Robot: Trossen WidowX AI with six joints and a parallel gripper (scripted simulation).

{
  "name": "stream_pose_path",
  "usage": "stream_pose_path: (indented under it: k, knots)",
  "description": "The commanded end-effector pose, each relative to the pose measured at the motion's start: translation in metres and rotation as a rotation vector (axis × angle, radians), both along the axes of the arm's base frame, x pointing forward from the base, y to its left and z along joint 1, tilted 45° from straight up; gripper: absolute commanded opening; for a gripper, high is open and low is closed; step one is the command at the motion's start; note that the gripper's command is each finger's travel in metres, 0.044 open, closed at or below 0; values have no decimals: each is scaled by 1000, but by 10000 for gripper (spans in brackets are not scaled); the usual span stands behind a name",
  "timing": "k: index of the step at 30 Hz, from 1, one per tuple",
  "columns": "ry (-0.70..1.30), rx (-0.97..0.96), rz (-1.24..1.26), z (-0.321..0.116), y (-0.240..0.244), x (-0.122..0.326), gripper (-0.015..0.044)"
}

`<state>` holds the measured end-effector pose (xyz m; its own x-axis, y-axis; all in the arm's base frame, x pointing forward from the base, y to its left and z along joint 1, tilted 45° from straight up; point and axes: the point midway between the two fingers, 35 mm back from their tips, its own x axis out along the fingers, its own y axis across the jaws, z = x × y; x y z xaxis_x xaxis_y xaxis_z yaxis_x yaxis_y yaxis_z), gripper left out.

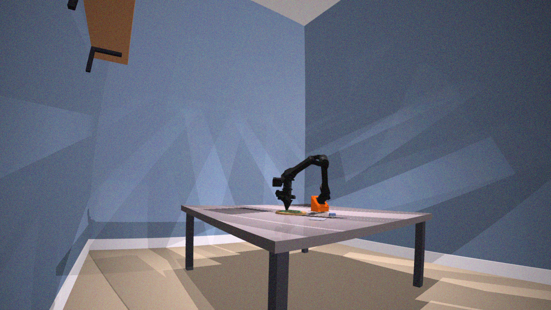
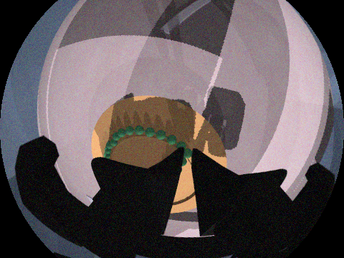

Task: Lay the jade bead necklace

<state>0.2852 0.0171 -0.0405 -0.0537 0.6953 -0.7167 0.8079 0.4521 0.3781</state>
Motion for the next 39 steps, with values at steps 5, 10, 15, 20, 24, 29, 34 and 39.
stream_pose_path:
  k: [5, 10, 15, 20, 24, 29, 34, 39]
  knots:
    - [-1, 0, -1, 0, 0, 0, 184]
    - [-1, 0, -1, 0, 0, 0, 315]
    - [9, 2, -4, 2, -1, -1, 440]
    - [9, 2, -3, 4, -3, -1, 440]
    - [9, 2, -3, 4, -3, -1, 440]
    - [9, 2, -3, 4, -3, -1, 440]
    - [9, 2, -3, 4, -3, -1, 440]
    - [-251, 21, 263, 19, 4, -3, 309]
